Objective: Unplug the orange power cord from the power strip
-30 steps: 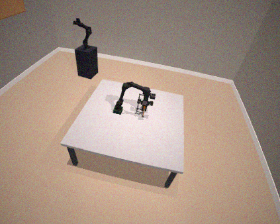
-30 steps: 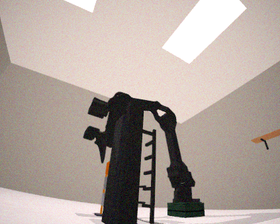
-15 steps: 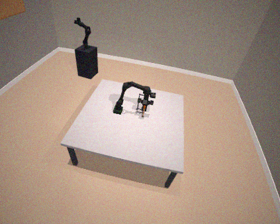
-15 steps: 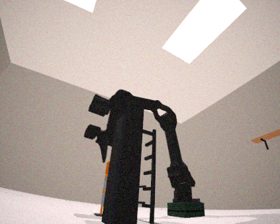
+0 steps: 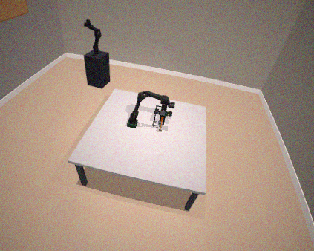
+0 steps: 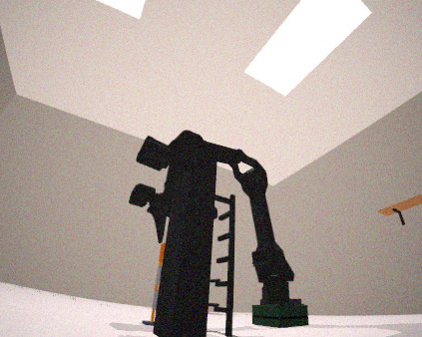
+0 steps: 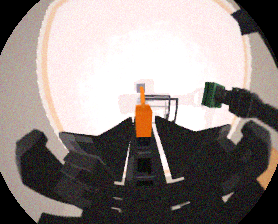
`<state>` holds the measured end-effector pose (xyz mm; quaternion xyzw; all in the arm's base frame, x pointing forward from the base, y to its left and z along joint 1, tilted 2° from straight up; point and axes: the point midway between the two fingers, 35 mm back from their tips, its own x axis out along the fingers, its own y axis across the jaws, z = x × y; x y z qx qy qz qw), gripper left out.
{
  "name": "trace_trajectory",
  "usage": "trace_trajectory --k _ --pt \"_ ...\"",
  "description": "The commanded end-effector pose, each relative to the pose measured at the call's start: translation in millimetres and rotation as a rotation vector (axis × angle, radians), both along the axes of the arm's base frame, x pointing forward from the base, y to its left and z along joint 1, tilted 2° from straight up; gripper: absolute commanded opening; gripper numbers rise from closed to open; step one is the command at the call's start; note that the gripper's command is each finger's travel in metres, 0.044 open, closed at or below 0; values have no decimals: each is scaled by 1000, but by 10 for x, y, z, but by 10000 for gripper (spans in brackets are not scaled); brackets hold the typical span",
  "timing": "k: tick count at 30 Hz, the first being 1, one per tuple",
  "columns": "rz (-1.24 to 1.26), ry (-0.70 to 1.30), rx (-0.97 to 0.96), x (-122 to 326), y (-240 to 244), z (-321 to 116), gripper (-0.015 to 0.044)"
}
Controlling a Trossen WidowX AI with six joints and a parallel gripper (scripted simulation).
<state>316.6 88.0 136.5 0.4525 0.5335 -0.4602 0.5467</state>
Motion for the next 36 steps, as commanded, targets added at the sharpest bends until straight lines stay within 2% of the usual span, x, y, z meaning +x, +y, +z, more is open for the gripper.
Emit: trace_trajectory --k 1,11,15,23,36 --pt "-6 1 0 -3 9 -22 160" --pt "-6 1 0 -3 7 -119 160" --pt "0 -2 0 4 7 -96 55" --pt "0 -2 0 4 7 -96 2" --pt "-1 -2 -1 47 -159 -92 0"
